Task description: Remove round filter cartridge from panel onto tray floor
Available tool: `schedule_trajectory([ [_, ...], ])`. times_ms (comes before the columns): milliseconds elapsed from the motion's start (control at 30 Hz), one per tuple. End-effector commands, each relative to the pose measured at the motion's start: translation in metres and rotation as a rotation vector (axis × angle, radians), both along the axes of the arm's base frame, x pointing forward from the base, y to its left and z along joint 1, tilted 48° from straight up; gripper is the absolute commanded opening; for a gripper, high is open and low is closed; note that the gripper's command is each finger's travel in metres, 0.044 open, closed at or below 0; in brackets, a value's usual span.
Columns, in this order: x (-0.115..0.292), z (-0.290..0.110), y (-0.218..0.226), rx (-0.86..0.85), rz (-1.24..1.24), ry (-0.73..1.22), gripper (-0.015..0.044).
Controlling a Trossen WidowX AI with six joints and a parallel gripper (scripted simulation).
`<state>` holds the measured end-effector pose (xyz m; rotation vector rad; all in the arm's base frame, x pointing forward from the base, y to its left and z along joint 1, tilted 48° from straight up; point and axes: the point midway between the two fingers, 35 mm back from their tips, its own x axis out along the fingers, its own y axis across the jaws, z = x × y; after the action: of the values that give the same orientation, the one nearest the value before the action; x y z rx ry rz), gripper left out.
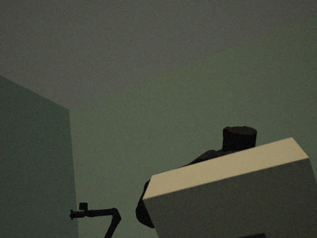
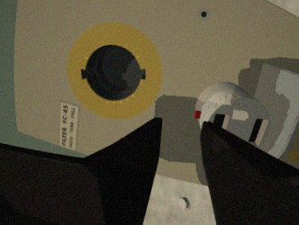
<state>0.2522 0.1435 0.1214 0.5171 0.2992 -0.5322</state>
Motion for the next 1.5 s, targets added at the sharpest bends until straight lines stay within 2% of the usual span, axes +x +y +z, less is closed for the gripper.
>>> schedule_trajectory([
  [0, 0.017, 0.024, 0.024, 0.006, 0.0, -0.011, 0.0105],
  [167, 0.025, 0.034, 0.034, 0.006, 0.0, -0.012, 0.0105],
  [567, 0.02, 0.085, 0.089, 0.024, 0.0, -0.017, 0.042],
  [633, 0.02, 0.079, 0.084, -0.044, 0.019, 0.036, 0.0368],
  [733, 0.015, 0.054, 0.062, -0.324, 0.108, 0.271, 0.0305],
  [967, -0.01, 0.004, 0.004, -0.896, 0.393, 0.897, 0.0305],
  [1033, -0.014, 0.0, -0.002, -0.942, 0.427, 0.961, 0.0305],
  [1467, -0.008, -0.006, -0.007, -0.941, 0.428, 0.961, 0.0305],
])
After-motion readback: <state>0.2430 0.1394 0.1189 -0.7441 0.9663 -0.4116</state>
